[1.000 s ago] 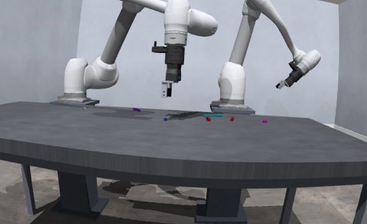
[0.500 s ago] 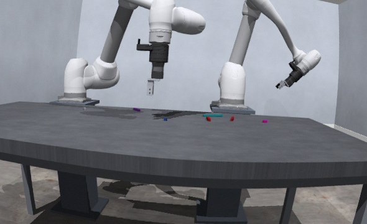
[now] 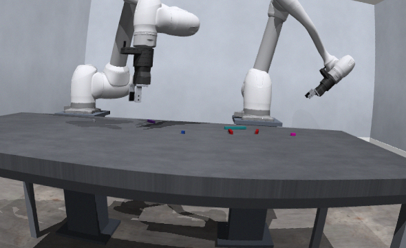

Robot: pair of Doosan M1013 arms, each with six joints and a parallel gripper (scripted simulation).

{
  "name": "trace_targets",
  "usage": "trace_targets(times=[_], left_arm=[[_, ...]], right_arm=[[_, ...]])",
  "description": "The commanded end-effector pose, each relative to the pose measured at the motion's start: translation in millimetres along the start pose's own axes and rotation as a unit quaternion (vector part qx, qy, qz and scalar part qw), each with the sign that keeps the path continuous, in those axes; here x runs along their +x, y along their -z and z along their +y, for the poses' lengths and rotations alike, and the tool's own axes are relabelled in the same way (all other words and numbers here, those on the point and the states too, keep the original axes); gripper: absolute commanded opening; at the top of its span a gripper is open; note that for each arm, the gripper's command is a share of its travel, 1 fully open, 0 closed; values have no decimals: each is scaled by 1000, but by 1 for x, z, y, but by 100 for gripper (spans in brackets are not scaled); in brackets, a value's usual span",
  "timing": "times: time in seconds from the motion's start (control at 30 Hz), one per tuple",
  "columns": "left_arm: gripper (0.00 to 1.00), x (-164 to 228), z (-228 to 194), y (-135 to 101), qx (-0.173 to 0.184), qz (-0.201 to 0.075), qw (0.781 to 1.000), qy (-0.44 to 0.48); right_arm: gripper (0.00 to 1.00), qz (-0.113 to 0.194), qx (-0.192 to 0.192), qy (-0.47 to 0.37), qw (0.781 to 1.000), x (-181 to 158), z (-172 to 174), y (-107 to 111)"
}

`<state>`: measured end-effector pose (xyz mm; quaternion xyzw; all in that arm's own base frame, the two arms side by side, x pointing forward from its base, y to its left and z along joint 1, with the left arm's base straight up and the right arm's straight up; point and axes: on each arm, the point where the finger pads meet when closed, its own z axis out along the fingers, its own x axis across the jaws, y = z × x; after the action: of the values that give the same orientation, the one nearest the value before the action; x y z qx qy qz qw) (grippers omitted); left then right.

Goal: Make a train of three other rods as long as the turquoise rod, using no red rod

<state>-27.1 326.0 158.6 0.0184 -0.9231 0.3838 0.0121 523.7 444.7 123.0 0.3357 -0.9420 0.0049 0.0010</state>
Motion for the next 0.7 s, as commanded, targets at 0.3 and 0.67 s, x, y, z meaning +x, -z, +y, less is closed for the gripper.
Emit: trace_targets(times=[0.3,0.67], left_arm=[[100,3,-2,-2,-1,0,1000,1],[100,3,-2,-2,-1,0,1000,1]], right_arm=[[100,-6,-4,255,967,84,-51,-3],[100,-7,-3,456,890,165,-72,-16]])
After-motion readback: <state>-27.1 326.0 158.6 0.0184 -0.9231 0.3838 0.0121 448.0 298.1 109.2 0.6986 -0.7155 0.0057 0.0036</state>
